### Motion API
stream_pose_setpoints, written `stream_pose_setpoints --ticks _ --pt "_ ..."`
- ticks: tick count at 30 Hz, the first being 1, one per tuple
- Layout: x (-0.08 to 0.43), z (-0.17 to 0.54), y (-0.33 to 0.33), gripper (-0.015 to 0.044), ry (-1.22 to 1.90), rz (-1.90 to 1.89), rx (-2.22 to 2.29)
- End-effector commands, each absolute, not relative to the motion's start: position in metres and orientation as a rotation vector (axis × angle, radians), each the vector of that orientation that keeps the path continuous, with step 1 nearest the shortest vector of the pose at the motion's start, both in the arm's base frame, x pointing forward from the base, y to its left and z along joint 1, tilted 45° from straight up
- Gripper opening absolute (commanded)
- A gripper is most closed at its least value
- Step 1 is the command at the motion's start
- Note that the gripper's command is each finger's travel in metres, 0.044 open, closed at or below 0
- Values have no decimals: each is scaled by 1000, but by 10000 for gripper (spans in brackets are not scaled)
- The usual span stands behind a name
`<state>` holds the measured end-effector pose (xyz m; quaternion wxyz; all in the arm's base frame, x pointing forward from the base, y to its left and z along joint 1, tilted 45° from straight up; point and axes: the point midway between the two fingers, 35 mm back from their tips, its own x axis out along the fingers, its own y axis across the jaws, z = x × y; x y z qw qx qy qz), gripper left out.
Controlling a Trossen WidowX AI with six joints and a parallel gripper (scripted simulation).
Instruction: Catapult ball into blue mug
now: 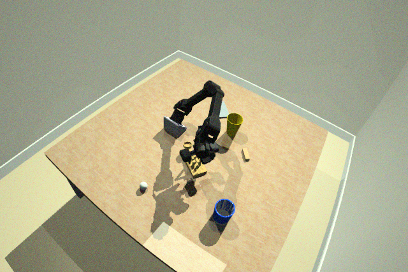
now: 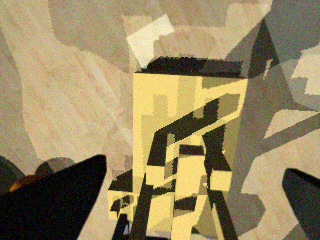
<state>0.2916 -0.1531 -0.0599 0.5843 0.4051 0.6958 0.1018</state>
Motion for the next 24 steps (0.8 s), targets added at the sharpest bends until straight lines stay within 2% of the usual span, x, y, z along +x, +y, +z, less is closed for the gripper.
stream_pose_setpoints --ticks 1,24 --pt "292 -66 -146 440 1628 239 952" --pt "291 -90 -122 440 1627 241 953"
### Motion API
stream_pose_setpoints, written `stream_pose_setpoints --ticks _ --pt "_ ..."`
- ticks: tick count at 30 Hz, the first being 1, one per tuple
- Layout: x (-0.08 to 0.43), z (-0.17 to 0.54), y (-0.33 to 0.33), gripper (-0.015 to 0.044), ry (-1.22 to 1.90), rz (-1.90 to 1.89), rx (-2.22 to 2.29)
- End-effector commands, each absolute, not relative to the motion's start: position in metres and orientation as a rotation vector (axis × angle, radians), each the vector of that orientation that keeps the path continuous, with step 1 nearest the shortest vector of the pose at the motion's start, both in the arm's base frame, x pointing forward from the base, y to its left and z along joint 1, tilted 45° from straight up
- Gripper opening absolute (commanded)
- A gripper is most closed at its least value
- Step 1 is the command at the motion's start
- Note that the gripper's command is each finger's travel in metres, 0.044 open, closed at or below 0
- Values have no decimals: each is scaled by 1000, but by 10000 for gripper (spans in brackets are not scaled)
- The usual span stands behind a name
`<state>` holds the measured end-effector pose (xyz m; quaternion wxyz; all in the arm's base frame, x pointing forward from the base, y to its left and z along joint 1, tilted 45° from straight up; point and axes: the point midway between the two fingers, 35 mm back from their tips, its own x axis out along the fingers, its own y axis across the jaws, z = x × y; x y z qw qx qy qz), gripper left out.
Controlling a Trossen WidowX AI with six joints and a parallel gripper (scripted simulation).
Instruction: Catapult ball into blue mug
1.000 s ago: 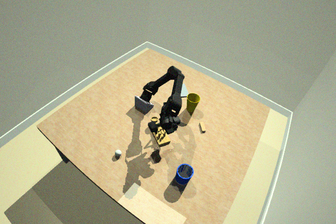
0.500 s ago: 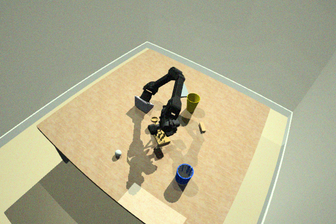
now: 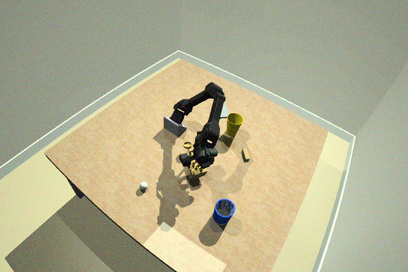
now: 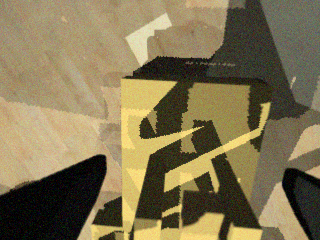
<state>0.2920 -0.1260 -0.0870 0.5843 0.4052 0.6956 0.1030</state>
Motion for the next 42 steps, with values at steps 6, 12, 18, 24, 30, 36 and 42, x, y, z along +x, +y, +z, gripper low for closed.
stream_pose_setpoints --ticks 6,12,18,24,30,36,42 --pt "292 -88 -125 335 1625 241 946" --pt "292 -88 -125 177 1625 241 946" --pt "292 -88 -125 118 1625 241 946" --pt "291 -54 -157 0 1625 240 947" --pt "292 -54 -157 0 1626 239 949" --pt "292 -61 -151 0 1626 239 950" --pt "293 -69 -145 0 1626 239 950"
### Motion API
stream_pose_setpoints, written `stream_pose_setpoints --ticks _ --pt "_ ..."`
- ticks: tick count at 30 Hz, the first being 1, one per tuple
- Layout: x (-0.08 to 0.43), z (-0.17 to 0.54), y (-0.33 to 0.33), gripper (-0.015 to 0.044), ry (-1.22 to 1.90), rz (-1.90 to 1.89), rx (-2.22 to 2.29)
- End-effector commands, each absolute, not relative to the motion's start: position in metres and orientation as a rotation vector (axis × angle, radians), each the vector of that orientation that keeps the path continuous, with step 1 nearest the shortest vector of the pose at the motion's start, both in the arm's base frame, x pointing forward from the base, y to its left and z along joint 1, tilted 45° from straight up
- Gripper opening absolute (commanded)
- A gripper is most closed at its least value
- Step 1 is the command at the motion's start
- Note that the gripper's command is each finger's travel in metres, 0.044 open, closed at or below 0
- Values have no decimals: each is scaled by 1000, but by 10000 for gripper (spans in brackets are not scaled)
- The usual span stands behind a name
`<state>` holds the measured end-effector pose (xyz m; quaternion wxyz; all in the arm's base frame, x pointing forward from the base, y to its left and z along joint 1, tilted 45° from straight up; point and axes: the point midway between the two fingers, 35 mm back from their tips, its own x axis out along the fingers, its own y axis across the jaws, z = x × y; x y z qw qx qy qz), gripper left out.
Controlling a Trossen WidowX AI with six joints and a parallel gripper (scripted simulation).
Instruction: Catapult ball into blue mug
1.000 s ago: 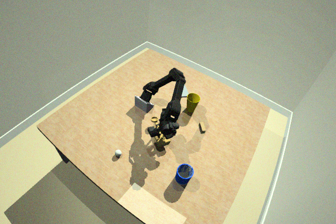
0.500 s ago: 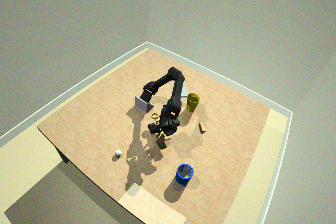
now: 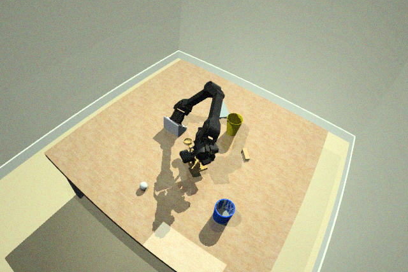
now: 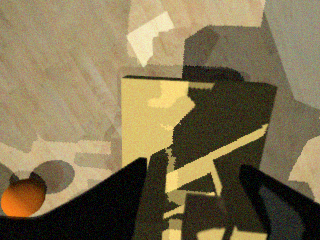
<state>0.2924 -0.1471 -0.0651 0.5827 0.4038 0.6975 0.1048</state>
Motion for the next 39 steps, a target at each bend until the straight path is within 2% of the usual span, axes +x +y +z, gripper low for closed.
stream_pose_setpoints --ticks 1,25,39 --pt "293 -70 -143 0 1626 239 950" --pt "292 -87 -125 0 1629 245 945" --pt "292 -87 -125 367 1629 245 945"
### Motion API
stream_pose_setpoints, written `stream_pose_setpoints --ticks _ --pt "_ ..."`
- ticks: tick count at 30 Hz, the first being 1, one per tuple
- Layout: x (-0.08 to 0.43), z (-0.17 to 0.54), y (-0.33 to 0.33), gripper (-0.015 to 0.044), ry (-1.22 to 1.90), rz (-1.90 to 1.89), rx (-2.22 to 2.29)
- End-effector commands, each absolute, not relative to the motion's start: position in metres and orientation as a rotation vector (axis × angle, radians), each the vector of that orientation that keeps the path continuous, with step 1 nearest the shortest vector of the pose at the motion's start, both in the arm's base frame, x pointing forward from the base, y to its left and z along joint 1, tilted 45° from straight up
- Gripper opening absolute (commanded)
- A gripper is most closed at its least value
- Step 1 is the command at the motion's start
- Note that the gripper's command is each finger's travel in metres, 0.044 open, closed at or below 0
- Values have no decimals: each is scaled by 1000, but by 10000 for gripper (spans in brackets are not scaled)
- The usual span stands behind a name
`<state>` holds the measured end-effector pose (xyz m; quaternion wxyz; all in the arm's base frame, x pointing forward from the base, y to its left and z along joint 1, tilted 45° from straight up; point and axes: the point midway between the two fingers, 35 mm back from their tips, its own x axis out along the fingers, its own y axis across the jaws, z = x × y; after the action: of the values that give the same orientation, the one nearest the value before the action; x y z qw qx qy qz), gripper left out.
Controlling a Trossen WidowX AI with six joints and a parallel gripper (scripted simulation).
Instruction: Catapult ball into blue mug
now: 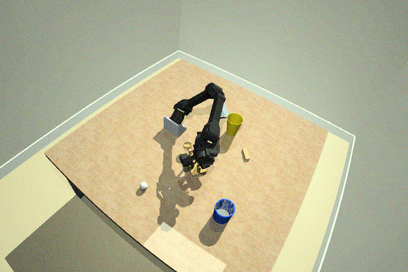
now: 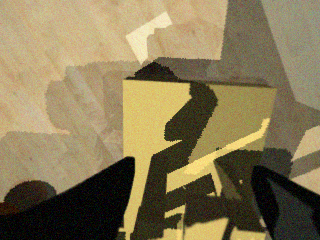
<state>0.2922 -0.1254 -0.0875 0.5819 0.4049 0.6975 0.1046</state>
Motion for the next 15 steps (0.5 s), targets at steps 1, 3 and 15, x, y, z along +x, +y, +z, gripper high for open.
stream_pose_setpoints --ticks 1,3,15 --pt "292 -86 -127 394 1629 245 945" --pt "294 -74 -141 440 1629 243 944" --pt "295 -28 -187 440 1619 230 947"
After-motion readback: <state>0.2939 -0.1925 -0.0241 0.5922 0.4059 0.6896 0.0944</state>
